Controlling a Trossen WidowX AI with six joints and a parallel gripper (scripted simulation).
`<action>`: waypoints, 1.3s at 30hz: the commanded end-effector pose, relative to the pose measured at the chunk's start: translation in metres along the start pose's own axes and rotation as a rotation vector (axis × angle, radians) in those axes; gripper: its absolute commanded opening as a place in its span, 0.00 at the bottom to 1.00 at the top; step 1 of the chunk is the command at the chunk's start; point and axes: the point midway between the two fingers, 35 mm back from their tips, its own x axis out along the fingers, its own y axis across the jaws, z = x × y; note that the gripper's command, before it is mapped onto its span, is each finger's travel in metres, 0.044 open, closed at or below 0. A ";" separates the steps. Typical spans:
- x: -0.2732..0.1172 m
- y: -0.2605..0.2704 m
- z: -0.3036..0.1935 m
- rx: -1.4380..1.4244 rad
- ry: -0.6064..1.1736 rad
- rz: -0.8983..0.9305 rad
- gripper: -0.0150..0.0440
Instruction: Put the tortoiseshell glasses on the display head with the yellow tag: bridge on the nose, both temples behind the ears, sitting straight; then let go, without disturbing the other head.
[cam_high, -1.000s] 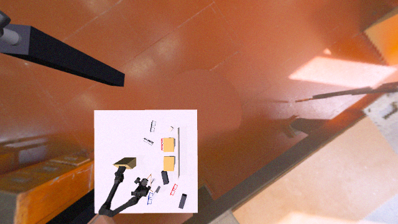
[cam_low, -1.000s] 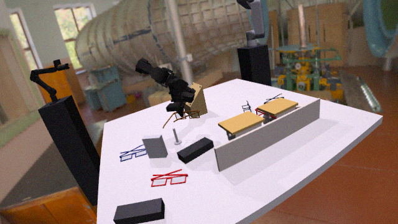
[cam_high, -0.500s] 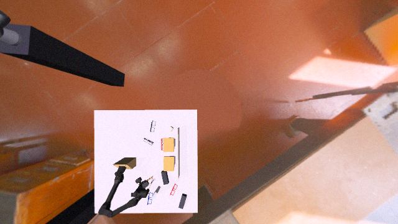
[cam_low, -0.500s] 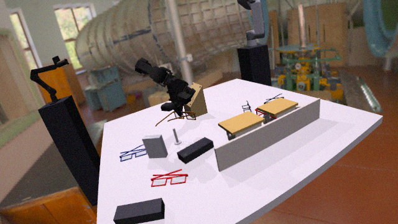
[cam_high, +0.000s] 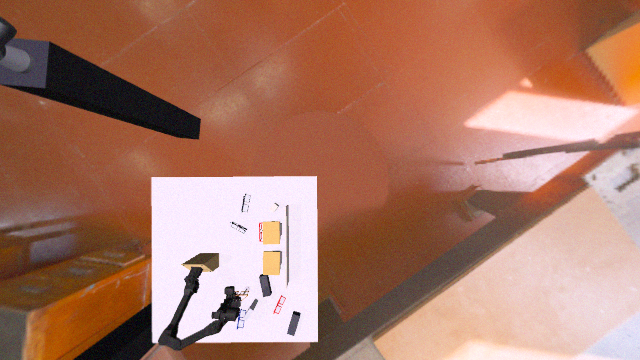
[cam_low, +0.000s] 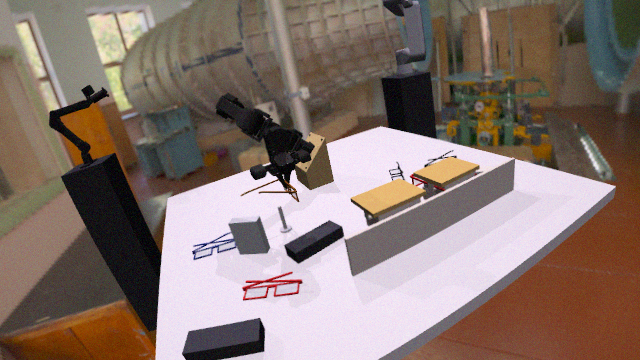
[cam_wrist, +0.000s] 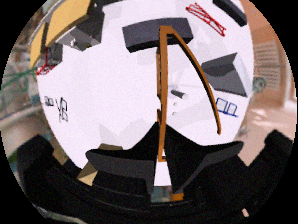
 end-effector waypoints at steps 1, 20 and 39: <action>-0.001 -0.006 0.002 0.143 -0.003 -0.004 0.25; 0.058 -0.008 0.002 0.198 -0.004 -0.007 0.25; 0.059 0.001 -0.002 0.198 -0.003 -0.007 0.25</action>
